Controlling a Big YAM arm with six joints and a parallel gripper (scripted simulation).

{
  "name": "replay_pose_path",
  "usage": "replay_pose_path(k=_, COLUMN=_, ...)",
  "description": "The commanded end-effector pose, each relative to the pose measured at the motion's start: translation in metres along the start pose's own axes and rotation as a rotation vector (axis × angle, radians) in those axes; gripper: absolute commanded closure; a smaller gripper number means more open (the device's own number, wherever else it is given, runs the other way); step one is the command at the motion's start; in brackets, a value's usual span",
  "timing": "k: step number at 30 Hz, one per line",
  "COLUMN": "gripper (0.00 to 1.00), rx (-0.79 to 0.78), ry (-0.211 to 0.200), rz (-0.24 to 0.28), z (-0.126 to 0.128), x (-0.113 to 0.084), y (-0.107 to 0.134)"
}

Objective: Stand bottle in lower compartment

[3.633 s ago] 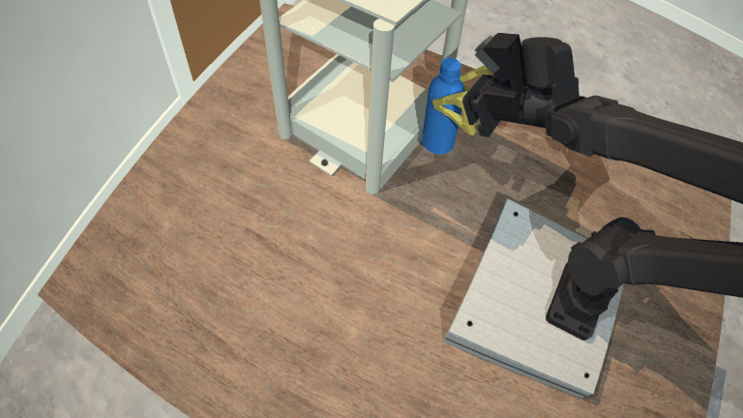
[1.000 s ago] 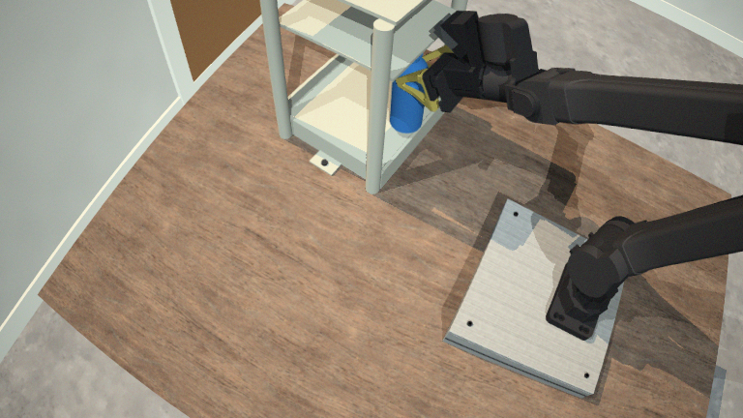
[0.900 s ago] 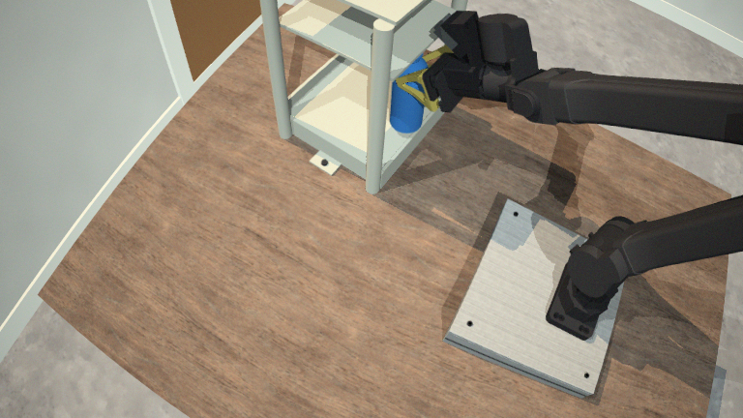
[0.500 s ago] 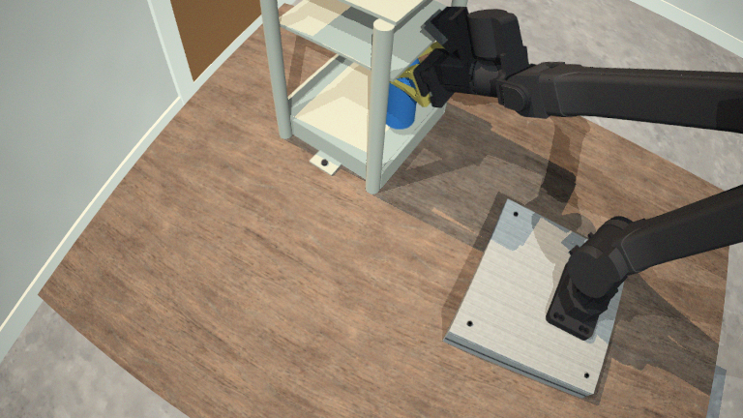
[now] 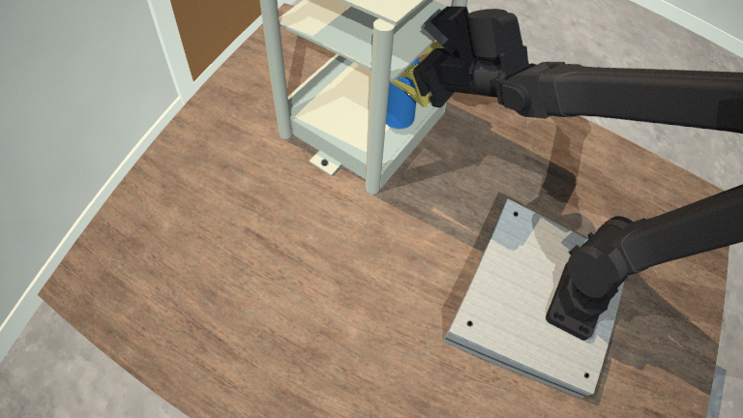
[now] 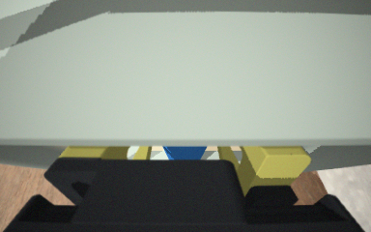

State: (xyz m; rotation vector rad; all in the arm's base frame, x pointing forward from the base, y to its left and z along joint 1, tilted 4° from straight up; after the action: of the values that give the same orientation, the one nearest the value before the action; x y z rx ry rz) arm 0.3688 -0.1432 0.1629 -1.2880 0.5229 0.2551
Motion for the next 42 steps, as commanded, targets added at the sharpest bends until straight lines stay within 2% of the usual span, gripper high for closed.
replay_pose_path(k=1, gripper=0.56, rx=-0.025, ry=-0.010, rz=-0.099, z=0.0027, x=0.0103, y=-0.0453)
replay_pose_path(k=42, gripper=0.56, rx=-0.025, ry=-0.006, rz=-0.099, z=-0.0021, x=0.0144, y=-0.0363)
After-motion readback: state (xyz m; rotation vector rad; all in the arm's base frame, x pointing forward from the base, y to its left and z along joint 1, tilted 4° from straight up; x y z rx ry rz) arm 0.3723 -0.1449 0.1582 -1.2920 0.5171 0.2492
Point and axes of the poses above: the point where the finger pads meet when closed, its own x axis out along the fingers, its own z axis across the jaws, y = z × x, the point moved 7 cm from there along -x, back along the fingers, and after that the axes turned 15 degrees about x, right-handed, at the moved point
